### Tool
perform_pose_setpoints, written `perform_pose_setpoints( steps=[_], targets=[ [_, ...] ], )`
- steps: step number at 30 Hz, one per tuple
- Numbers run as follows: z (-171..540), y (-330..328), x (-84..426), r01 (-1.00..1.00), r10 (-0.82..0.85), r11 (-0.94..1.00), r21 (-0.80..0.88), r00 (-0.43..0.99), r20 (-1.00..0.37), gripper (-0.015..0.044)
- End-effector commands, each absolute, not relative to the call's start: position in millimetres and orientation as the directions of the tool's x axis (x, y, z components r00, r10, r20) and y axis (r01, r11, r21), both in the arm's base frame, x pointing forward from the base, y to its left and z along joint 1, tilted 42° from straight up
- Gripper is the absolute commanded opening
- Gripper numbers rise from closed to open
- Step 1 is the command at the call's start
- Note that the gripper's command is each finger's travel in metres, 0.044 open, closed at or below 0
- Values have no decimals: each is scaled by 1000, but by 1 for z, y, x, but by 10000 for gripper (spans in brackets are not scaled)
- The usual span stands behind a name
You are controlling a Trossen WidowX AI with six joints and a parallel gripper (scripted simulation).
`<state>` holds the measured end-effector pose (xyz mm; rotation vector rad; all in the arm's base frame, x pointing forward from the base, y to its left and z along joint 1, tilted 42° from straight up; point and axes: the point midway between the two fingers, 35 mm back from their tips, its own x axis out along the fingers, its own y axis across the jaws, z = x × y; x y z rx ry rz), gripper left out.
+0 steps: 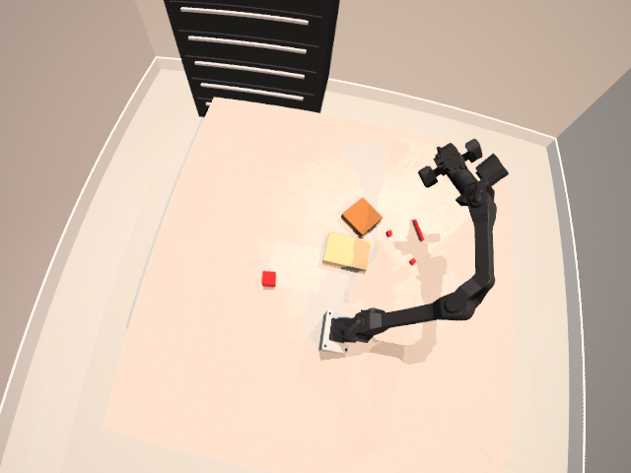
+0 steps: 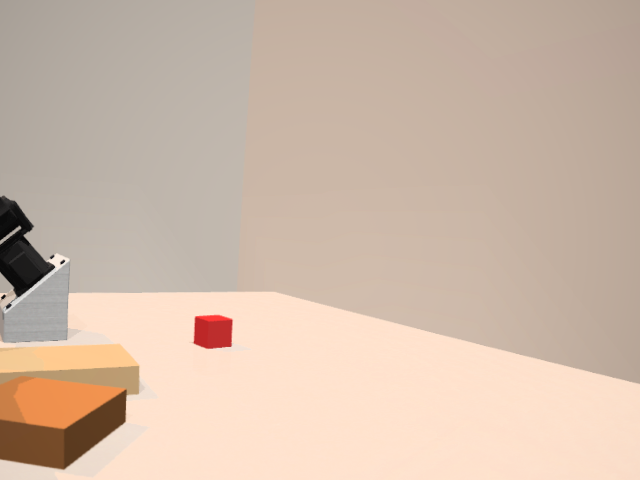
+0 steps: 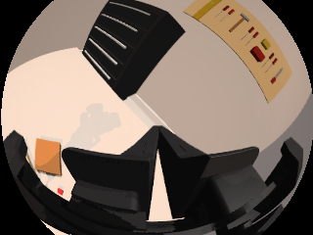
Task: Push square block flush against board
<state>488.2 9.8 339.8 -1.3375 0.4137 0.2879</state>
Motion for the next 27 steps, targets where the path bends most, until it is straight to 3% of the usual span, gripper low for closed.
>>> perform_pose_setpoints(
  steps=[1, 15, 27],
  targets=[
    [302, 13, 498, -509, -67, 264, -819, 838, -542, 0],
    [167, 29, 499, -687, -237, 430, -586, 540, -807, 0],
    [61, 39, 468, -732, -455, 505, -457, 224, -862, 0]
  ],
)
